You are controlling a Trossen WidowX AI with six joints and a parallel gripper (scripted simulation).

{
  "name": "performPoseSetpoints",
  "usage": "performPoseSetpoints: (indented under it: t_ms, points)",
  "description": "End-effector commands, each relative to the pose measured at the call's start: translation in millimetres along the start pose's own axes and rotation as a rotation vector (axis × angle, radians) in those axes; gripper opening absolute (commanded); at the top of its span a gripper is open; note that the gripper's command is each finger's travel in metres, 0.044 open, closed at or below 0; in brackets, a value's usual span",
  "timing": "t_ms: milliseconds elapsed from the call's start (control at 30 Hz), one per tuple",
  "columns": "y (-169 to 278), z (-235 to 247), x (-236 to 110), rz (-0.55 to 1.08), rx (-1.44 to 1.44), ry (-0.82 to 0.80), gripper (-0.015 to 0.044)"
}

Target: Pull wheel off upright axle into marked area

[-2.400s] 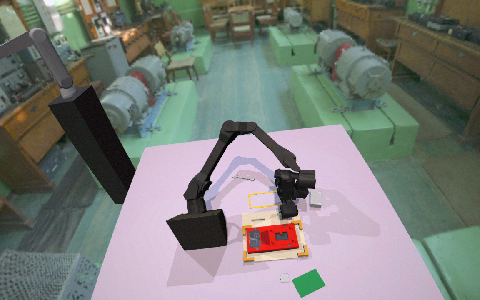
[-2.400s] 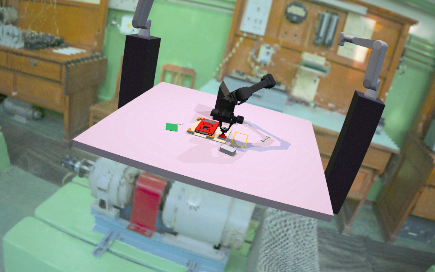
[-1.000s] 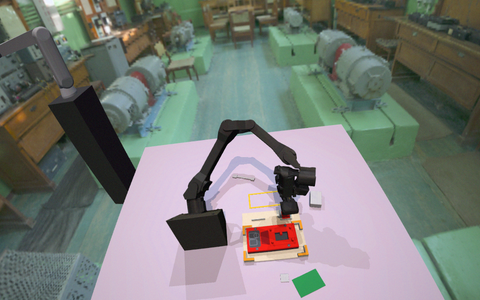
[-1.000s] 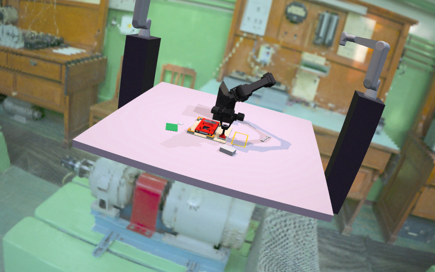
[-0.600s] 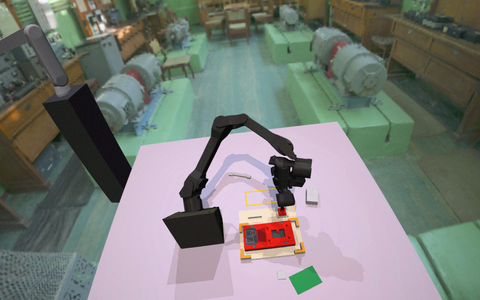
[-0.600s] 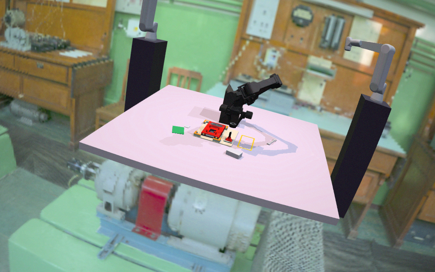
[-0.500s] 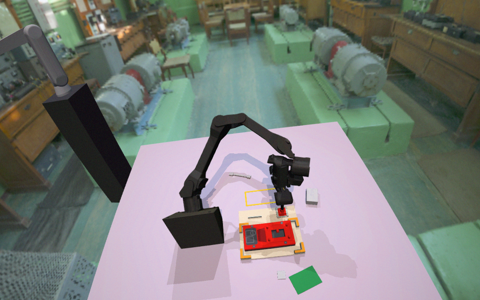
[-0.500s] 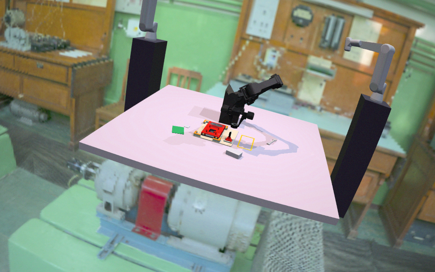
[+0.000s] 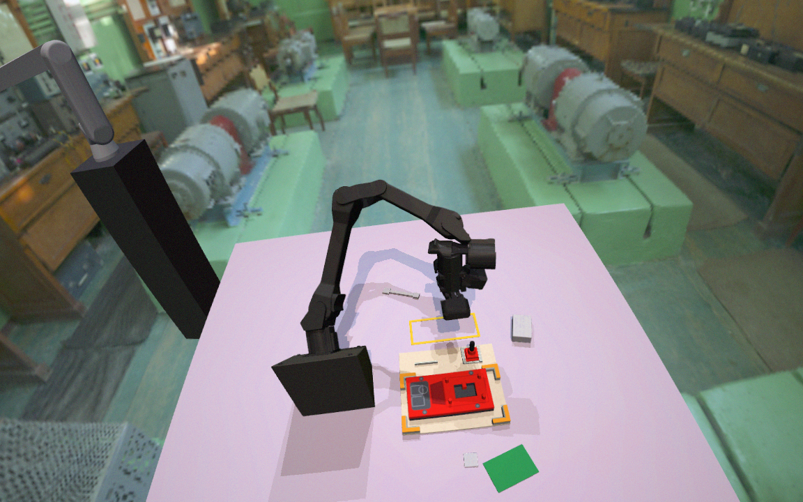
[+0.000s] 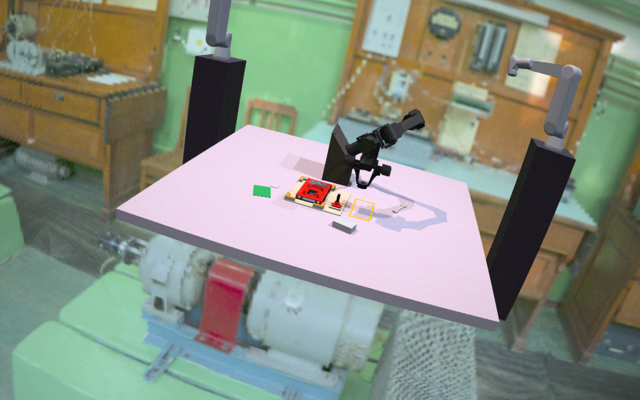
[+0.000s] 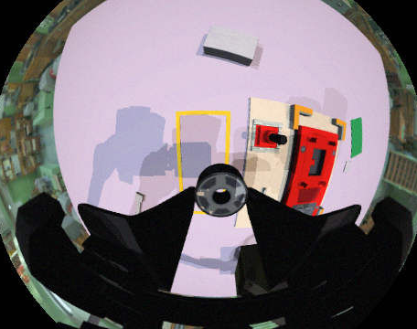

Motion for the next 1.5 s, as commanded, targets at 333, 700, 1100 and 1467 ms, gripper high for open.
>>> performPoseSetpoints:
  t_ms: [333, 700, 1100, 1467]
  points:
    - [13, 27, 10, 0.0, 0.007, -0.007, 0.0]
    - [11, 26, 47, 0.001, 0.007, -0.004, 0.0]
    - [13, 29, 103, -0.001, 0.007, -0.011, 0.0]
    - [13, 29, 99, 0.006, 0.001, -0.008, 0.0236]
Point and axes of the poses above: the point midway between the two fingers, 35 mm back from their tips, its own x axis out along the fingers, its own z axis across the jaws, y = z × x, the point moved 3 cm from there along -x, back along the fingers, and after that the axes turned 13 degrees about -x, right-handed, at the moved point
